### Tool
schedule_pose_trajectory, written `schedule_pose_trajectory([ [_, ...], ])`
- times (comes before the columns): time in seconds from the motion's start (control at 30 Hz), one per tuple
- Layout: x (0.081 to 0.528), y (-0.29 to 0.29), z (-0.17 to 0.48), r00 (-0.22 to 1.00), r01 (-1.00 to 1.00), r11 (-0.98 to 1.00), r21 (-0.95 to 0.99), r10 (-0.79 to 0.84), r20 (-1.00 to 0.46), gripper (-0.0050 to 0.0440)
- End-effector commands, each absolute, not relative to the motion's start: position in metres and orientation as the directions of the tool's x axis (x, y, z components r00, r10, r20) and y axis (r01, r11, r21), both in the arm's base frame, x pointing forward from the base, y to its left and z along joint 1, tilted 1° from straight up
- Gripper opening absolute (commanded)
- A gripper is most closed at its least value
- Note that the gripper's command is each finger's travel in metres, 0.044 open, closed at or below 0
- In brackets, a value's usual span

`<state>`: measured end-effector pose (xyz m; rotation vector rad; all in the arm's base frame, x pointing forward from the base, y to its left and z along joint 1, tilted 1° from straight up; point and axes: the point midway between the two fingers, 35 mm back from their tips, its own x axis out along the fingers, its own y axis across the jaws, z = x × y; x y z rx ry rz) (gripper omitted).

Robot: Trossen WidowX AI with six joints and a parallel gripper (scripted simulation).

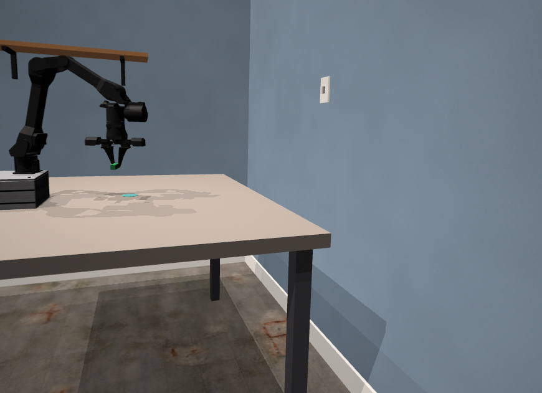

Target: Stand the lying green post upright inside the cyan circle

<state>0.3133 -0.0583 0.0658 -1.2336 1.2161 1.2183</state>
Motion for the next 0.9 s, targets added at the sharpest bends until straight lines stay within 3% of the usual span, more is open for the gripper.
schedule_pose_trajectory([
  [0.0, 0.320, -0.043, 0.068, 0.000, -1.000, 0.005, 0.000, -0.016, -1.000, 0.0023],
  [0.87, 0.329, 0.029, 0.073, 0.000, -0.994, 0.107, -0.002, -0.017, -1.000, 0.0023],
])
